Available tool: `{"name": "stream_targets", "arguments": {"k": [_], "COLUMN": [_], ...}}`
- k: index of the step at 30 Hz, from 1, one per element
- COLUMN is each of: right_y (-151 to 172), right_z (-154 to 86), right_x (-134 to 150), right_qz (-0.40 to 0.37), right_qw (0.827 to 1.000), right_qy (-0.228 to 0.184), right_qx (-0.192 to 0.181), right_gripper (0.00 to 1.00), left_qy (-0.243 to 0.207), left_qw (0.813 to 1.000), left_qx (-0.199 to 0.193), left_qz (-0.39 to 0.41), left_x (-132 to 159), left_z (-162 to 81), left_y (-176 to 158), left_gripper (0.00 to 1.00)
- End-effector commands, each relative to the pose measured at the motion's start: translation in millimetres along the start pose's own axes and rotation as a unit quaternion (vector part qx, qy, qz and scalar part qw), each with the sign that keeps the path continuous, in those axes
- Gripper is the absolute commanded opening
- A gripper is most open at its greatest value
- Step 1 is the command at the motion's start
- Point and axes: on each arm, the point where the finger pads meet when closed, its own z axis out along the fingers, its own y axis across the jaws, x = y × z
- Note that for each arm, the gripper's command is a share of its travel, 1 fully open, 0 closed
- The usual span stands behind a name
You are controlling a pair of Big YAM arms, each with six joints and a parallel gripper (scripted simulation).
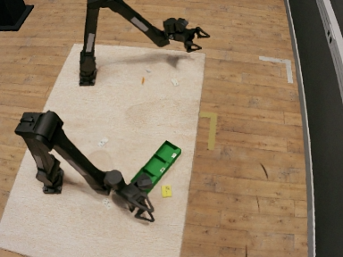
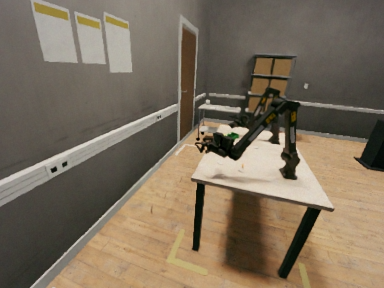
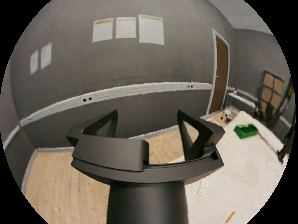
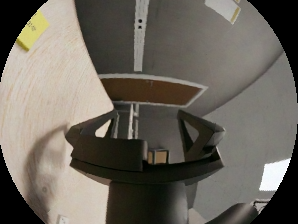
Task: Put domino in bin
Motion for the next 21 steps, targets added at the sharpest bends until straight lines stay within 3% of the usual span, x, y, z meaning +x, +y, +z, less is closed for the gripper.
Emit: {"name": "stream_targets", "arguments": {"k": [1, 7, 21], "right_y": [-3, -3, -3], "right_z": [1, 1, 1], "right_x": [0, 0, 0], "right_qz": [0.002, 0.002, 0.002], "right_qw": [1.0, 1.0, 1.0], "right_qy": [0.0, 0.0, 0.0], "right_qx": [0.004, 0.004, 0.004], "right_gripper": [1.0, 1.0, 1.0], "left_qy": [-0.005, -0.004, -0.001], "left_qw": [1.0, 0.999, 0.991], "left_qx": [-0.027, -0.05, -0.13], "left_qz": [0.01, 0.013, 0.023], "left_x": [-9, -11, -17], "left_z": [-16, -34, -102], "left_y": [31, 54, 128], "left_gripper": [1.0, 1.0, 1.0]}}
